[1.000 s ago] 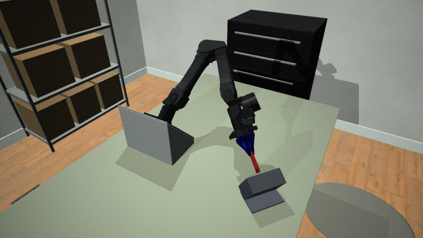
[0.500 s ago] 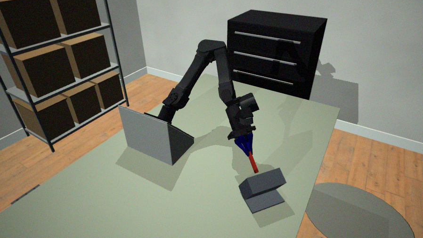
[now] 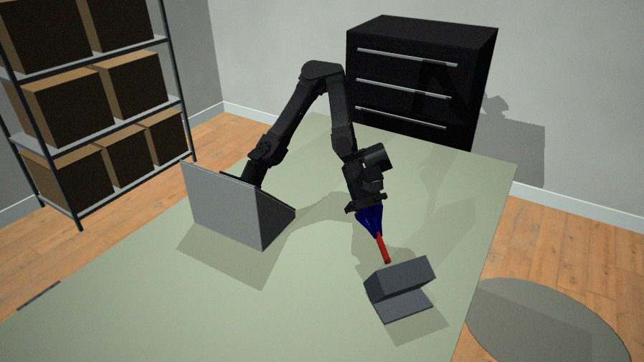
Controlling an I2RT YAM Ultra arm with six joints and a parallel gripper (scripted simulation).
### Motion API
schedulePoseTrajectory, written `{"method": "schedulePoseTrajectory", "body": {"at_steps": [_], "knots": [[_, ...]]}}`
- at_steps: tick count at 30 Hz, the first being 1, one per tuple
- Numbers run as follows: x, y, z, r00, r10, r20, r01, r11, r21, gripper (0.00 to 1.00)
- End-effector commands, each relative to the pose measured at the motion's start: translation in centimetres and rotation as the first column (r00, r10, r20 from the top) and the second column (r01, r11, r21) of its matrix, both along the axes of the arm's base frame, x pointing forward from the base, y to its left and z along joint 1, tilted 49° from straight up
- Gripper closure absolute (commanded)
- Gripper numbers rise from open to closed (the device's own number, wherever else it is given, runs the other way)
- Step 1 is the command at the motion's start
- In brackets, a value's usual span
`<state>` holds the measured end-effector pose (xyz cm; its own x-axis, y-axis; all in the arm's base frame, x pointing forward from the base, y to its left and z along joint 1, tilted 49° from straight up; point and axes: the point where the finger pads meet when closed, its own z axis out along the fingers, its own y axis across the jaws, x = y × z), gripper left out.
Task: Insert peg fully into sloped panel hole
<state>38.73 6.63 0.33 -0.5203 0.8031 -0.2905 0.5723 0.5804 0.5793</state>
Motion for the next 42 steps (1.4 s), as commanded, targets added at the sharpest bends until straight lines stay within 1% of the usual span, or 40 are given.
{"method": "schedulePoseTrajectory", "body": {"at_steps": [1,3,17,22,32,42], "knots": [[0.3,-1.4,1.5,0.998,-0.046,0.045,0.046,0.999,-0.014,1.0],[0.3,-1.5,1.8,0.998,-0.046,0.045,0.046,0.999,-0.014,1.0],[-0.5,-2.3,1.7,0.998,-0.046,0.044,0.046,0.999,-0.015,1.0],[-0.3,-2.2,1.5,0.998,-0.046,0.045,0.046,0.999,-0.015,1.0],[0.8,-2.1,0.8,0.998,-0.046,0.045,0.046,0.999,-0.014,1.0],[0.8,-2.1,1.6,0.998,-0.046,0.046,0.046,0.999,-0.014,1.0]]}}
